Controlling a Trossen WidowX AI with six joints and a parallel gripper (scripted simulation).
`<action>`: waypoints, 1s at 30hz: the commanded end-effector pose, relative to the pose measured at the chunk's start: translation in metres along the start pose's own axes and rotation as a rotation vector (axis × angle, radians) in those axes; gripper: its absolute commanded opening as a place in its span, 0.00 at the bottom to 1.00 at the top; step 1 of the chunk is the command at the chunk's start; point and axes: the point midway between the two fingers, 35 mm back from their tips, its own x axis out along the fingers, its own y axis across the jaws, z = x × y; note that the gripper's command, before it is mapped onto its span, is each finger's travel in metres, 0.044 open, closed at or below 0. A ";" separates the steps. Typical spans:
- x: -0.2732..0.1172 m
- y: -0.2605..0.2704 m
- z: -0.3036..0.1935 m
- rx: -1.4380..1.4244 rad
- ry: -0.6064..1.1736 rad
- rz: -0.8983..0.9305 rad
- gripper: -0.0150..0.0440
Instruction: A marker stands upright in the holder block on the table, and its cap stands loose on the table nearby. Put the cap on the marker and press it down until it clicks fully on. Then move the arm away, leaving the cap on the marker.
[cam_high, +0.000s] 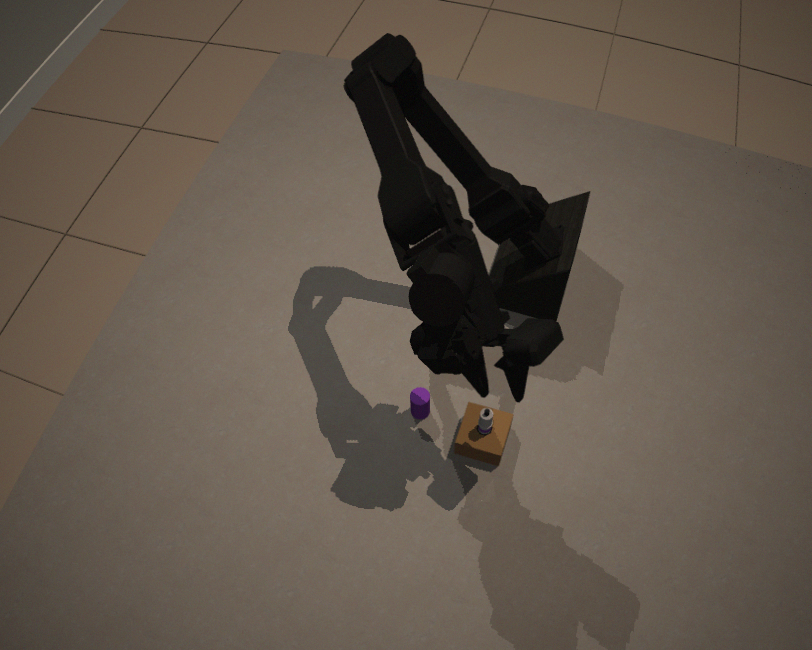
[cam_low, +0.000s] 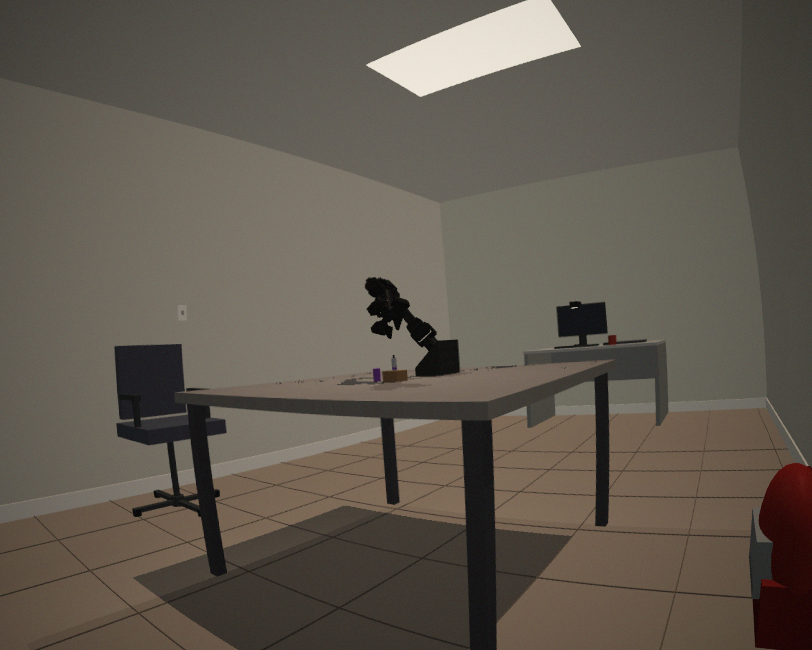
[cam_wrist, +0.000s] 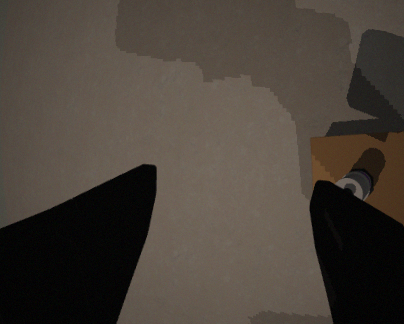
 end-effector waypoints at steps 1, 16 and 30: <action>-0.003 -0.085 0.000 -0.388 0.312 -0.420 0.66; -0.013 -0.113 0.004 -0.510 0.427 -0.506 0.66; 0.026 -0.140 -0.007 -0.510 0.426 -0.508 0.66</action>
